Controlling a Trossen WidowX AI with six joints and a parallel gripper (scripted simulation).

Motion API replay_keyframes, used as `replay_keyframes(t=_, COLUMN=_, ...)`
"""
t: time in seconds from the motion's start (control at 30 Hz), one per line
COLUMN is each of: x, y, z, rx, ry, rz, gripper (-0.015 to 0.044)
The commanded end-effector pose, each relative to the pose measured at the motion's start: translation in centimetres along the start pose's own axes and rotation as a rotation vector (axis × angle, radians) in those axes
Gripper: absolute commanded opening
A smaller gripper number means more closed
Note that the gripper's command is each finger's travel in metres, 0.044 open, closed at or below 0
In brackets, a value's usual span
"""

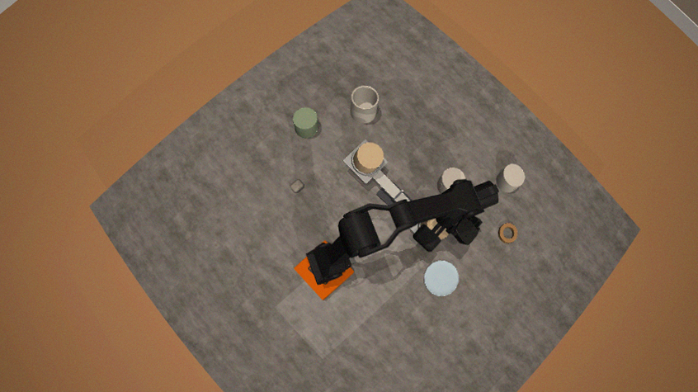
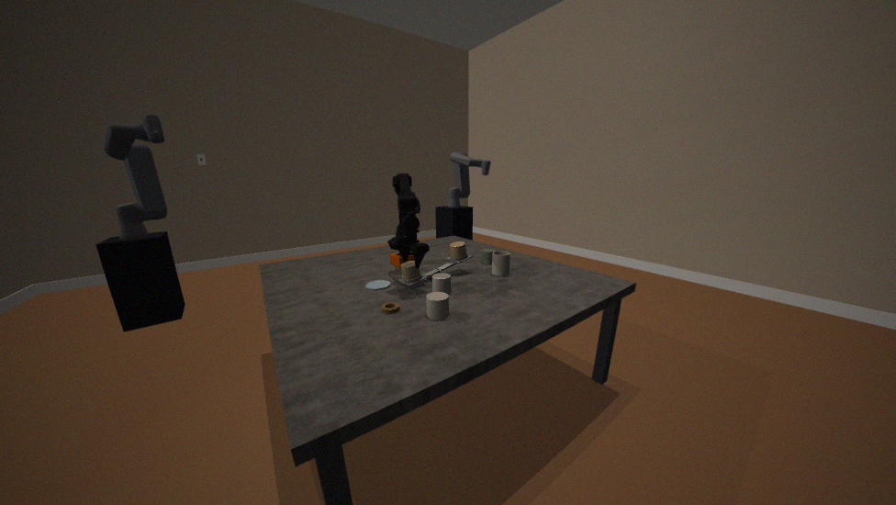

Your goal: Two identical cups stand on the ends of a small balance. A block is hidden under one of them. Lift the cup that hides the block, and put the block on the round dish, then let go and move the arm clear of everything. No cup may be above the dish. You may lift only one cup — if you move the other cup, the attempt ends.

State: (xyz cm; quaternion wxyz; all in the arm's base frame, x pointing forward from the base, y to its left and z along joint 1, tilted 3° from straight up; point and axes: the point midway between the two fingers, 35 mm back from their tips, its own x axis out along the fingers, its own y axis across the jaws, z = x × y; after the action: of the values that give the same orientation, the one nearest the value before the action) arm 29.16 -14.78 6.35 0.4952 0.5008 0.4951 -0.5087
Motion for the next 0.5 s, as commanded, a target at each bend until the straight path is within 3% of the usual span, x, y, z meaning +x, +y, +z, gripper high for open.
replay_keyframes(t=0.0, x=1.0, y=-0.2, z=0.0, rx=0.003, ry=0.0, rz=-0.013, gripper=0.044)
replay_keyframes(t=0.47, x=3.2, y=-0.4, z=-0.1, rx=0.003, ry=0.0, rz=-0.013, gripper=0.044)
